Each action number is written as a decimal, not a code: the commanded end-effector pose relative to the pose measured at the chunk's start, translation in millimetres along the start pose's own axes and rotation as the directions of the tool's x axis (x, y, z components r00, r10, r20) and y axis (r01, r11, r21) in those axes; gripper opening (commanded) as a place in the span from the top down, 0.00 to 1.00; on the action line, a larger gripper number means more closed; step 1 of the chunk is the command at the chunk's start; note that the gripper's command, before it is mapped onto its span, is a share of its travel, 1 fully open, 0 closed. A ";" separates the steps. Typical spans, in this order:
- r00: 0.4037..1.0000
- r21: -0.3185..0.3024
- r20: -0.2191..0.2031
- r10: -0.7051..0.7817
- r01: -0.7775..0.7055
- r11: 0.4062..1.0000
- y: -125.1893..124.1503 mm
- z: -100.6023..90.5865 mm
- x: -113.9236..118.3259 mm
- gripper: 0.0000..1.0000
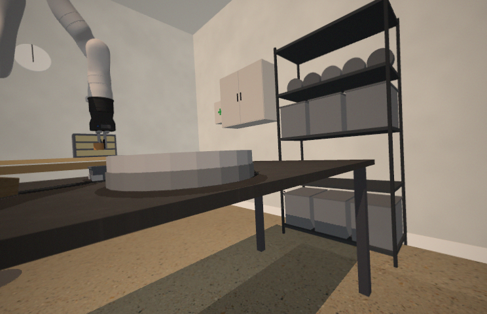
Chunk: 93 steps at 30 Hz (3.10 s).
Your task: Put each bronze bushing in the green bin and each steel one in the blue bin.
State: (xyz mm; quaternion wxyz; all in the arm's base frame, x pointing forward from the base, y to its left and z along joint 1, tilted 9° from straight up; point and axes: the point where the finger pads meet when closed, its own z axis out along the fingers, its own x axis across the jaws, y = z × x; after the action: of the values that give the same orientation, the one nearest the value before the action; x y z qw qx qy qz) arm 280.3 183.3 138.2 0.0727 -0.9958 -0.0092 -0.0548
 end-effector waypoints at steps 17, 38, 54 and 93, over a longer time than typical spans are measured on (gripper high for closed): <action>1.000 -0.020 0.002 0.026 -0.026 0.999 12.9 56.3 3.7 1.00; 1.000 -0.020 0.002 0.025 -0.025 0.999 12.1 63.3 3.4 1.00; 1.000 -0.020 0.002 0.026 -0.026 0.999 12.1 69.4 3.3 1.00; 1.000 -0.020 0.002 0.026 -0.026 0.999 12.8 92.3 3.3 1.00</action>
State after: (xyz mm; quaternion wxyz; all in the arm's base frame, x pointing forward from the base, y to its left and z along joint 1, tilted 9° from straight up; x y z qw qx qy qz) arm 293.6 186.2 48.8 0.0650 -0.9964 0.0020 -0.0540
